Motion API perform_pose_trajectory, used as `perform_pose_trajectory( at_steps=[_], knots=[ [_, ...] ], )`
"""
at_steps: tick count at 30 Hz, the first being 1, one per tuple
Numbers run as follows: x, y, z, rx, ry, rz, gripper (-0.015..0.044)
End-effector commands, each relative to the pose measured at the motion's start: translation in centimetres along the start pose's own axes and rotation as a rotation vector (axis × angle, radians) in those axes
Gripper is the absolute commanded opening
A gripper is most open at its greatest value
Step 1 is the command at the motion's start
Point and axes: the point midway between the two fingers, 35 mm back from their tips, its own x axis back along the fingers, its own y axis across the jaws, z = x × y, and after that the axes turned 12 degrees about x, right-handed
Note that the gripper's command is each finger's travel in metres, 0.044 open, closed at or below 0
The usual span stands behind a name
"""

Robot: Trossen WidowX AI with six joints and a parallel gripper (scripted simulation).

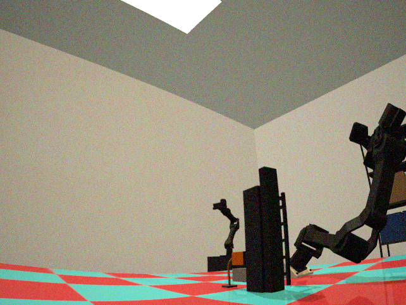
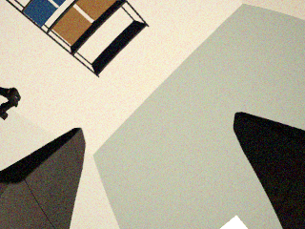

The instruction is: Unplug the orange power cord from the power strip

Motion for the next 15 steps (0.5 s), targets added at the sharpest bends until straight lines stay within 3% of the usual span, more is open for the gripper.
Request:
perform_pose_trajectory(
  at_steps=[1,9,15],
  knots=[
    [-0.2,-0.2,0.0,0.004,-0.003,0.011,0.0374],
    [-5.7,-8.8,-1.6,0.283,-0.082,0.417,0.0164],
    [-7.0,-17.7,-3.2,0.591,-0.04,0.791,0.016]
  ],
)
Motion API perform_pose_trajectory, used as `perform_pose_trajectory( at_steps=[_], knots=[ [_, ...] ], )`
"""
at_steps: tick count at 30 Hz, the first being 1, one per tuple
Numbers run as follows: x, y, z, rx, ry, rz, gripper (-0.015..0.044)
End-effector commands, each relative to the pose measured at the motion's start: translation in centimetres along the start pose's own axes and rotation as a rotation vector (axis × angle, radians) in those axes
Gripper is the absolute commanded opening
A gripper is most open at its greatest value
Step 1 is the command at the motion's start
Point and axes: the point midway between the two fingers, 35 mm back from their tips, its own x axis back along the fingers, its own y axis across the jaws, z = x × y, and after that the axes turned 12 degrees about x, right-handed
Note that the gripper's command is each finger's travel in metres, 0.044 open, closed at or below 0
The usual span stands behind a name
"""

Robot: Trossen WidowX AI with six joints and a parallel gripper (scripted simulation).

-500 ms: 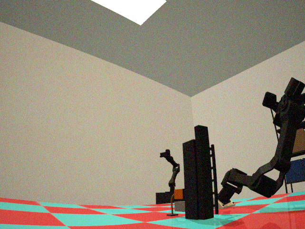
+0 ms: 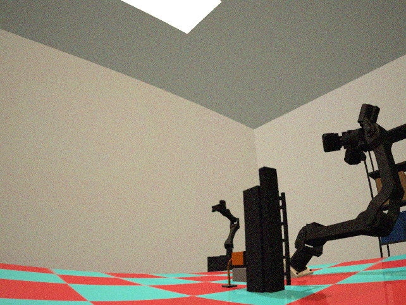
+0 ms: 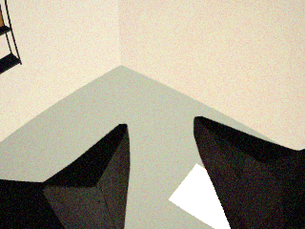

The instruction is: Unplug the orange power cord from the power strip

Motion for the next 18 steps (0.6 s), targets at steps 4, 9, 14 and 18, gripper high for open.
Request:
perform_pose_trajectory(
  at_steps=[4,9,14,18],
  knots=[
    [-5.0,-8.9,2.5,0.389,0.081,0.395,0.016],
    [-6.3,-17.0,3.8,0.712,0.198,0.683,0.016],
    [-5.2,-24.9,4.0,1.022,0.353,0.945,0.016],
    [-3.1,-31.3,3.0,1.255,0.501,1.179,0.016]
  ],
)
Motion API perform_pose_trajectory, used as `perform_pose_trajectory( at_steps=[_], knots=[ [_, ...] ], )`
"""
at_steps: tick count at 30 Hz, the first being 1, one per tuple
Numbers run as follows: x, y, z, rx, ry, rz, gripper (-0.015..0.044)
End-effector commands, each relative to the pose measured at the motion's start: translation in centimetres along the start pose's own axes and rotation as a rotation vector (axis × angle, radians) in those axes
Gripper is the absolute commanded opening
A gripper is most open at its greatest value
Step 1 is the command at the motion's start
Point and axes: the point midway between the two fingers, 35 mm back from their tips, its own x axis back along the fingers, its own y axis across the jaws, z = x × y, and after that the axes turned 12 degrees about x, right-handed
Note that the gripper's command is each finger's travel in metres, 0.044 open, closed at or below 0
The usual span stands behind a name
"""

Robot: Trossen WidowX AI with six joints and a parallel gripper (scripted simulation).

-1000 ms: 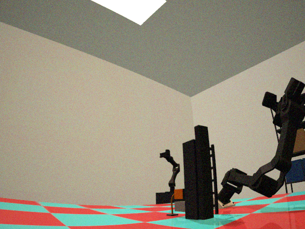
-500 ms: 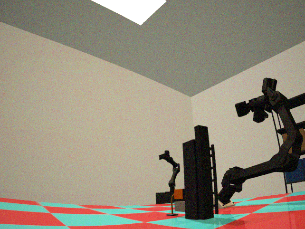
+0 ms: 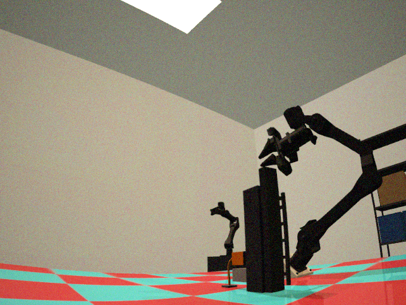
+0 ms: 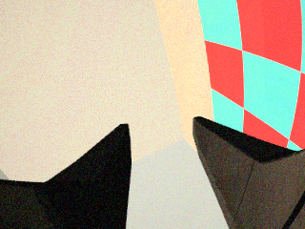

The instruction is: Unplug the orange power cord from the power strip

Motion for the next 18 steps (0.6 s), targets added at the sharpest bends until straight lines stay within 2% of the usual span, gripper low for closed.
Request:
perform_pose_trajectory(
  at_steps=[1,9,18],
  knots=[
    [-3.7,-2.6,4.2,0.238,0.128,0.183,0.016],
    [-9.2,-11.6,13.0,0.761,0.462,0.569,0.016],
    [-10.7,-24.4,18.9,1.202,0.875,0.97,0.016]
  ],
)
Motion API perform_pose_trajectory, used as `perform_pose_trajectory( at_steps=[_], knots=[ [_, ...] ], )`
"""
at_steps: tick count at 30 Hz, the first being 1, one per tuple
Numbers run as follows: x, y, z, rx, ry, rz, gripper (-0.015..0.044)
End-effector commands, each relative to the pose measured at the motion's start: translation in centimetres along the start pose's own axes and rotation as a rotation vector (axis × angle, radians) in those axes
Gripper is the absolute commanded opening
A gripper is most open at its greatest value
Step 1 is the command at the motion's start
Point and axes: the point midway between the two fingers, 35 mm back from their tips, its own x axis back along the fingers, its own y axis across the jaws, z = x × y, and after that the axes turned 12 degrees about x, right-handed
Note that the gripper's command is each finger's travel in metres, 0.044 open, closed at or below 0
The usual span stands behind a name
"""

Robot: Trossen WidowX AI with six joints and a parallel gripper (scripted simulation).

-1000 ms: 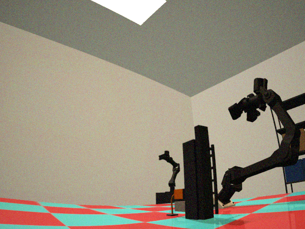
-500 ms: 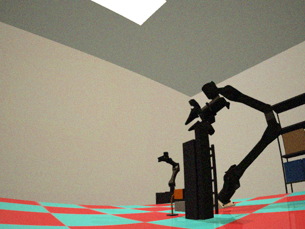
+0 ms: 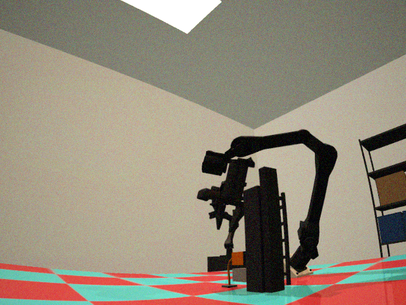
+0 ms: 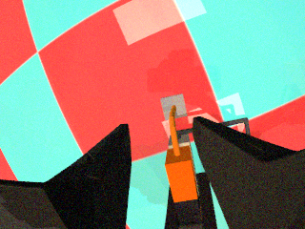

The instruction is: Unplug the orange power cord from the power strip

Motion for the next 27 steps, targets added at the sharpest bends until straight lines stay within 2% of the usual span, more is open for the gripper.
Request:
perform_pose_trajectory(
  at_steps=[1,3,27],
  knots=[
    [-4.8,0.1,2.8,0.158,0.18,0.124,0.016],
    [-5.7,0.1,3.4,0.19,0.219,0.149,0.016],
    [-5.2,0.2,6.0,0.19,0.219,0.149,0.016]
  ],
)
